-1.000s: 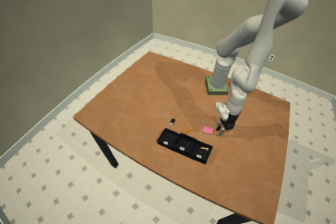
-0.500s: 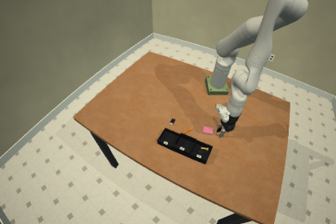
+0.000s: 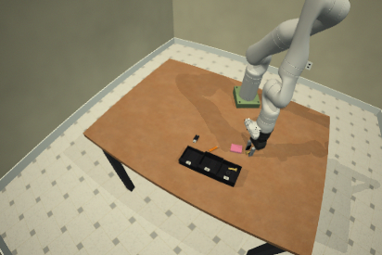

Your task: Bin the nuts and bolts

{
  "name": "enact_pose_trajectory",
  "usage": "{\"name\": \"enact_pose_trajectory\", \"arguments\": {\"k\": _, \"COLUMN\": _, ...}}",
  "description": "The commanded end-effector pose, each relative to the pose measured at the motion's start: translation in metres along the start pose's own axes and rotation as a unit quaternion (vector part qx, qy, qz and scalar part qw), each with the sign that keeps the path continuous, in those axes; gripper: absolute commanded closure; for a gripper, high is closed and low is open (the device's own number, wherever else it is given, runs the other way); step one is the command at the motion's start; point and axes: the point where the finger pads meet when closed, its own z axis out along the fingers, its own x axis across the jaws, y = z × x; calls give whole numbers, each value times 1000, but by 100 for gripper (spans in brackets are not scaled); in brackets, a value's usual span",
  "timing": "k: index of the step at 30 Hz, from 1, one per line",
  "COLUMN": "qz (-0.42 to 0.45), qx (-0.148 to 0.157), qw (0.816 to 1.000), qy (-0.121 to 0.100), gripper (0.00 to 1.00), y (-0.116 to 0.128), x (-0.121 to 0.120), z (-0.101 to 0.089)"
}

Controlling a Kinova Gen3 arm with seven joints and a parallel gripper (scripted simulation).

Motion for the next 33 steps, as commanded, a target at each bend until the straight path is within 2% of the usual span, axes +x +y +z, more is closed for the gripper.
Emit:
{"name": "enact_pose_trajectory", "arguments": {"k": 1, "qz": -1, "qx": 0, "qw": 1000, "qy": -1, "gripper": 68, "y": 1, "x": -1, "z": 0}}
{"name": "enact_pose_trajectory", "arguments": {"k": 33, "qz": -1, "qx": 0, "qw": 1000, "qy": -1, "gripper": 68, "y": 1, "x": -1, "z": -4}}
